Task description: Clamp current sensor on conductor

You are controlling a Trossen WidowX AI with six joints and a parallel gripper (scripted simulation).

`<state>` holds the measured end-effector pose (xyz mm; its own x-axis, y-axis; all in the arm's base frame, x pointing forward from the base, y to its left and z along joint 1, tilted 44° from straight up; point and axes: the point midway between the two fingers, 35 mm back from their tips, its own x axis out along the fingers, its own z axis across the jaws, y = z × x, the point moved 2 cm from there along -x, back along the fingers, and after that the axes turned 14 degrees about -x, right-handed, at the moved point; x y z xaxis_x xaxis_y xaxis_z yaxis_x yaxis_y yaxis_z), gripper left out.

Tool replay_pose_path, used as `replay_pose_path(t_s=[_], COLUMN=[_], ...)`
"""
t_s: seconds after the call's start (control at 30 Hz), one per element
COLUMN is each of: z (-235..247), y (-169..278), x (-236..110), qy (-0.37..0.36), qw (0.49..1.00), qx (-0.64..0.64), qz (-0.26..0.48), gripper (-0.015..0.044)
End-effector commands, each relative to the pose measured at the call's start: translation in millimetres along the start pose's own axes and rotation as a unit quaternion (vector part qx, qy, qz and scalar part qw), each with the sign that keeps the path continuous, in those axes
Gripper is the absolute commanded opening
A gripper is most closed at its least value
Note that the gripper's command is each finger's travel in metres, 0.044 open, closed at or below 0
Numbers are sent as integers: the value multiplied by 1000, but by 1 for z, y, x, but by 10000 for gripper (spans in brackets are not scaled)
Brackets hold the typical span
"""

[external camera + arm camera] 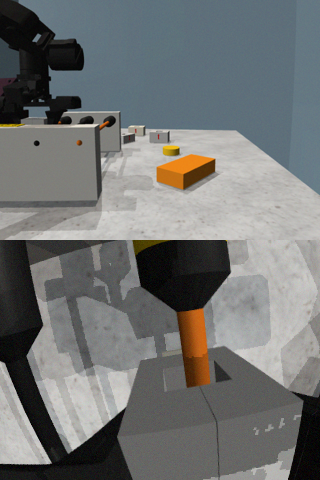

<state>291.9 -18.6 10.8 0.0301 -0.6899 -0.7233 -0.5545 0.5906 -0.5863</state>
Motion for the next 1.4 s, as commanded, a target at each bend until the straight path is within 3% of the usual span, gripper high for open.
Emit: replay_pose_path(t_s=[0.0, 0.4, 0.8, 1.17, 1.23, 1.37], z=[0, 0, 0, 0, 0, 0], y=[0, 0, 0, 0, 0, 0], x=[0, -2, 0, 0, -1, -5], qy=[0, 0, 0, 0, 0, -2], qw=[1000, 1000, 1000, 1000, 1000, 1000], qx=[0, 0, -1, -1, 0, 2], qz=[0, 0, 0, 0, 0, 0], gripper=[131, 440, 128, 54, 2, 0])
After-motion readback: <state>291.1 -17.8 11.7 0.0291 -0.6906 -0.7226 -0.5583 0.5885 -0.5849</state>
